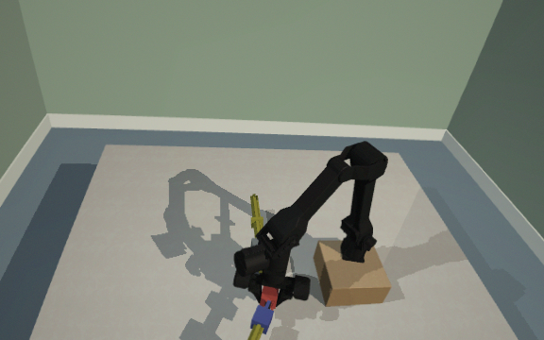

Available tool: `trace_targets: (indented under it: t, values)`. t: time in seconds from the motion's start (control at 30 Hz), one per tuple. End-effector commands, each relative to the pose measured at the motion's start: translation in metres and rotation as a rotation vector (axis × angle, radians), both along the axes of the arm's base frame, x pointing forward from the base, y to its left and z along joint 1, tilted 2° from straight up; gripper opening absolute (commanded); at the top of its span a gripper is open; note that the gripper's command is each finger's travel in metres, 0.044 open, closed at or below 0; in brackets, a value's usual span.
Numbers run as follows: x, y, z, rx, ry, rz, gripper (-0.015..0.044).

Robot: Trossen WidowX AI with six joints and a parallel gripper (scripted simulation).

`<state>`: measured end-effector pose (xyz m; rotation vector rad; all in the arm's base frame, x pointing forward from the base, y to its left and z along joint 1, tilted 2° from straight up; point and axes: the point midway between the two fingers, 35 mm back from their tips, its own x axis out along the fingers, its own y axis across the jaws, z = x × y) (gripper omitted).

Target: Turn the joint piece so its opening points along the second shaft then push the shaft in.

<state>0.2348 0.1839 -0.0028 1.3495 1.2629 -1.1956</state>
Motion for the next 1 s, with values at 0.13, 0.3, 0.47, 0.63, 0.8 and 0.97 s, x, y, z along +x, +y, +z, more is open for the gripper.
trace_targets:
  t: [0.13,0.3,0.47,0.63,0.8,0.97]
  values:
    - [0.004,-0.001,0.005,-0.101,0.002,0.099,0.0]
    - [0.007,-0.002,0.008,-0.161,-0.001,0.156,0.0]
    - [0.01,-0.002,0.011,-0.219,-0.007,0.214,0.0]
    - [0.012,-0.002,0.013,-0.271,-0.015,0.268,0.0]
    - [0.013,-0.002,0.013,-0.276,-0.016,0.274,0.0]
    - [0.013,-0.002,0.013,-0.276,-0.016,0.275,0.0]
